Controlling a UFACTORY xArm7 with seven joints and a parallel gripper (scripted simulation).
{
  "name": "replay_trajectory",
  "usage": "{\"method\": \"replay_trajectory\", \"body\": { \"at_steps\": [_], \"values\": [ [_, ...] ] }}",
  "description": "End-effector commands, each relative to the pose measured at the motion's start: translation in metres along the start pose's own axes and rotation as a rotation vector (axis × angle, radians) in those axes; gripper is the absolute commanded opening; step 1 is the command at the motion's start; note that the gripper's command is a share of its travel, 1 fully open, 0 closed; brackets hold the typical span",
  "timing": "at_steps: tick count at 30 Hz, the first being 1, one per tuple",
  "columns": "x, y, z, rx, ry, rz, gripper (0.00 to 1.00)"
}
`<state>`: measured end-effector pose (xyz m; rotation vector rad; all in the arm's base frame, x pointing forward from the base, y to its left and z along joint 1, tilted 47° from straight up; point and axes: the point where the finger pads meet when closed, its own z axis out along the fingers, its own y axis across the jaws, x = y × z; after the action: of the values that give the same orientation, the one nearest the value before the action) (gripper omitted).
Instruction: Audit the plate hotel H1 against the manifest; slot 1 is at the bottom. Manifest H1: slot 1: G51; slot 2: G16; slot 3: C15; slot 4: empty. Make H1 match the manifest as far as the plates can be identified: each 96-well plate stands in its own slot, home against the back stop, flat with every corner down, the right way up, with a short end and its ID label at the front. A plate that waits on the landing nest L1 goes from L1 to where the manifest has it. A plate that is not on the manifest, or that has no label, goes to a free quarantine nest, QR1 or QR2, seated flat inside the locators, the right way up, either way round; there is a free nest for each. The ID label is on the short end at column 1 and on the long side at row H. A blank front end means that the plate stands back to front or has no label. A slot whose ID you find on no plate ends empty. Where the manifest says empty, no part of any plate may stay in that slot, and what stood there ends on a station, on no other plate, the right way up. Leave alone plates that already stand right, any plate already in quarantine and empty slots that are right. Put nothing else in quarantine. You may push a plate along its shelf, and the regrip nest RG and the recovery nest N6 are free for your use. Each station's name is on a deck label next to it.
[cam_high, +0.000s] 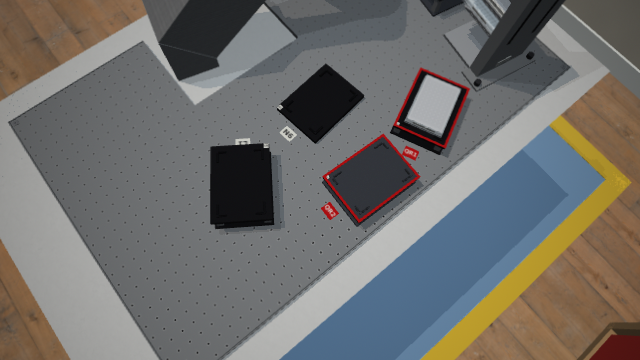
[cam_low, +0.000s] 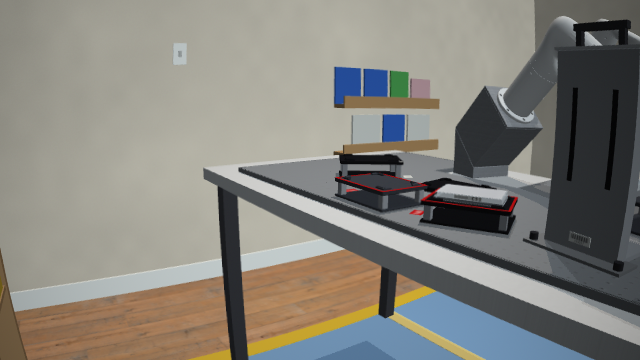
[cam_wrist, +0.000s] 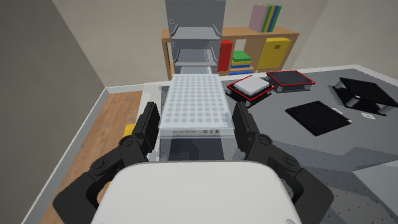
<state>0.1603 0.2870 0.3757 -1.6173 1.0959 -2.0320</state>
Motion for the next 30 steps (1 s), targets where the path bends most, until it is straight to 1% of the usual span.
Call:
{"method": "replay_trajectory", "body": {
  "at_steps": [1, 3, 17, 30],
  "values": [
    [0.001, 0.000, -0.009, -0.001, -0.002, 0.002, 0.00],
    [0.001, 0.000, -0.011, -0.001, -0.002, 0.002, 0.00],
    [0.001, 0.000, -0.011, -0.001, -0.002, 0.002, 0.00],
    [-0.017, 0.000, -0.011, -0.001, -0.001, 0.002, 0.00]
  ]
}}
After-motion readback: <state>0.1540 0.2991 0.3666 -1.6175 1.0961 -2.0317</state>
